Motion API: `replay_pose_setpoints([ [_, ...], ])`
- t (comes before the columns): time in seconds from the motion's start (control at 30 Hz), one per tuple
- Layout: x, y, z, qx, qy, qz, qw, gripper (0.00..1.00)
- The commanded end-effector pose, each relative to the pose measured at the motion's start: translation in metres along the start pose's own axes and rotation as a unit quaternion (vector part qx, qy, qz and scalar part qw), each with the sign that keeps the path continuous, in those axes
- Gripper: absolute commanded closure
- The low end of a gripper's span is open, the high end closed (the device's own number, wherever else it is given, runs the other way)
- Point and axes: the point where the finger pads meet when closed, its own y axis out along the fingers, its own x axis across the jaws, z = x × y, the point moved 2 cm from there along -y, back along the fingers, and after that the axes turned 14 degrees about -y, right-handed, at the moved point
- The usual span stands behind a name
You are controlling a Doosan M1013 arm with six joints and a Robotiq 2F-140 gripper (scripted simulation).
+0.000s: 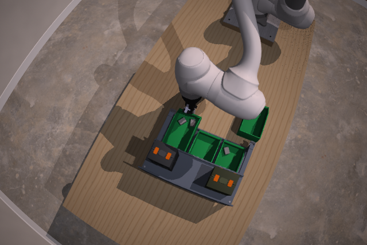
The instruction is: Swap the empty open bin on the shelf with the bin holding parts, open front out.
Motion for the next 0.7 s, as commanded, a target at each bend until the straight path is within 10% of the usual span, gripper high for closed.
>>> replay_pose_setpoints([
  [0.0,0.002,0.0,-0.001,0.0,0.0,0.0,1.0,0.9],
  [0.67,0.028,0.0,-0.007,0.0,0.0,0.0,1.0,0.9],
])
